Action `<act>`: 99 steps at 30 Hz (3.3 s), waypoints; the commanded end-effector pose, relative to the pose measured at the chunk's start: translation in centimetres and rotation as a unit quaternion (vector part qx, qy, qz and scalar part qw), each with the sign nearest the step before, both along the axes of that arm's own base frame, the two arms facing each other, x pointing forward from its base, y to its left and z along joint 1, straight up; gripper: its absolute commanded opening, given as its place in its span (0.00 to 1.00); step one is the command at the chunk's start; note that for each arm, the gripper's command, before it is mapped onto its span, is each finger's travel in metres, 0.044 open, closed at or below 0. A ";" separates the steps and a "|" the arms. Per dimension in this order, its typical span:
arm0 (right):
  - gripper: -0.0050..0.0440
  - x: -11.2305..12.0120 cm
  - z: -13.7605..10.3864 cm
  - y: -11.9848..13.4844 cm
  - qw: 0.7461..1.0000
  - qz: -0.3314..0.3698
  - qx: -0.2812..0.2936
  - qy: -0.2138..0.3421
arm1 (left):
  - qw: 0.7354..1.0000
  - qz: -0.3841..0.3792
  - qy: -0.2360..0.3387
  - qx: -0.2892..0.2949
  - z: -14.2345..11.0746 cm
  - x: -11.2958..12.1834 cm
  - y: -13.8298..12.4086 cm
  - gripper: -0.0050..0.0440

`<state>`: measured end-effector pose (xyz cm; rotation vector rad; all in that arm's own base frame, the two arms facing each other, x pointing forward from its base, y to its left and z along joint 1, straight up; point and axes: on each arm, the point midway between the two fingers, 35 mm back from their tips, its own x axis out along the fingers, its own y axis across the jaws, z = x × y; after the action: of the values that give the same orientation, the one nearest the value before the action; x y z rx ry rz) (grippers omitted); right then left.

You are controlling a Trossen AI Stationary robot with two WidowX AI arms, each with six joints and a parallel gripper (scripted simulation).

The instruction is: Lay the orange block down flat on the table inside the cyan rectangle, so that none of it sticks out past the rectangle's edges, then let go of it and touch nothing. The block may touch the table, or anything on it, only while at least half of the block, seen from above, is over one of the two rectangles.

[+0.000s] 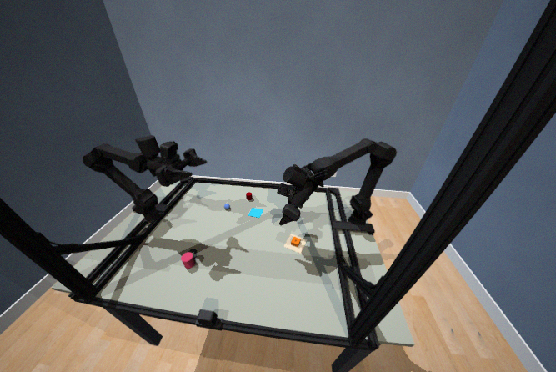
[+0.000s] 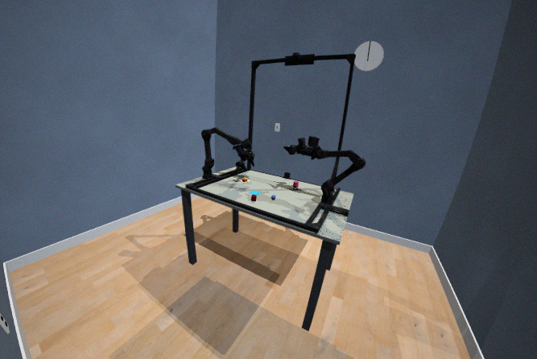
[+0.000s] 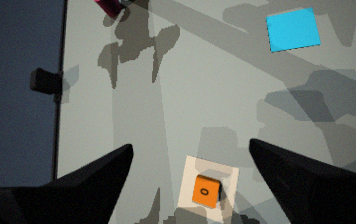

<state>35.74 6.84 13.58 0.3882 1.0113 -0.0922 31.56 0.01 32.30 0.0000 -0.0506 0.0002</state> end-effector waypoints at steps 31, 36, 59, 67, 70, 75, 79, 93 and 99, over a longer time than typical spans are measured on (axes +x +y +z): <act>1.00 -4.2 -9.3 2.8 0.955 -0.085 -0.028 0.281 | 1.000 0.000 0.000 0.000 0.0 0.0 0.0 1.00; 1.00 -4.2 -10.1 2.8 0.955 -0.085 -0.028 0.282 | 1.000 0.000 0.000 0.000 0.0 0.0 0.0 1.00; 0.61 -4.2 -11.4 2.8 0.955 -0.084 -0.029 0.282 | 1.000 0.000 0.000 0.000 0.0 0.0 0.0 1.00; 0.44 -4.2 -11.4 2.8 0.955 -0.084 -0.029 0.282 | 1.000 0.000 0.000 0.000 0.0 0.0 0.0 1.00; 0.40 -4.2 -11.4 2.8 0.955 -0.084 -0.029 0.282 | 1.000 0.000 0.000 0.000 0.0 0.0 0.0 1.00; 0.36 -4.2 -11.4 2.8 0.955 -0.084 -0.029 0.282 | 1.000 0.000 0.000 0.000 0.0 0.0 0.0 1.00; 0.20 -4.1 -9.9 2.9 0.955 -0.084 -0.029 0.282 | 1.000 0.000 0.000 0.000 0.0 0.0 0.0 1.00; 0.10 -3.7 -6.1 2.6 0.956 -0.082 -0.029 0.280 | 1.000 0.000 0.000 0.000 0.0 0.0 0.0 1.00; 0.10 -1.5 -5.8 1.7 0.958 -0.074 -0.030 0.276 | 1.000 0.000 0.000 0.000 0.0 0.0 0.0 1.00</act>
<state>33.10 9.01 7.68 0.3948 1.5280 -0.3883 31.57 0.04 32.29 0.0001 -0.0503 0.0013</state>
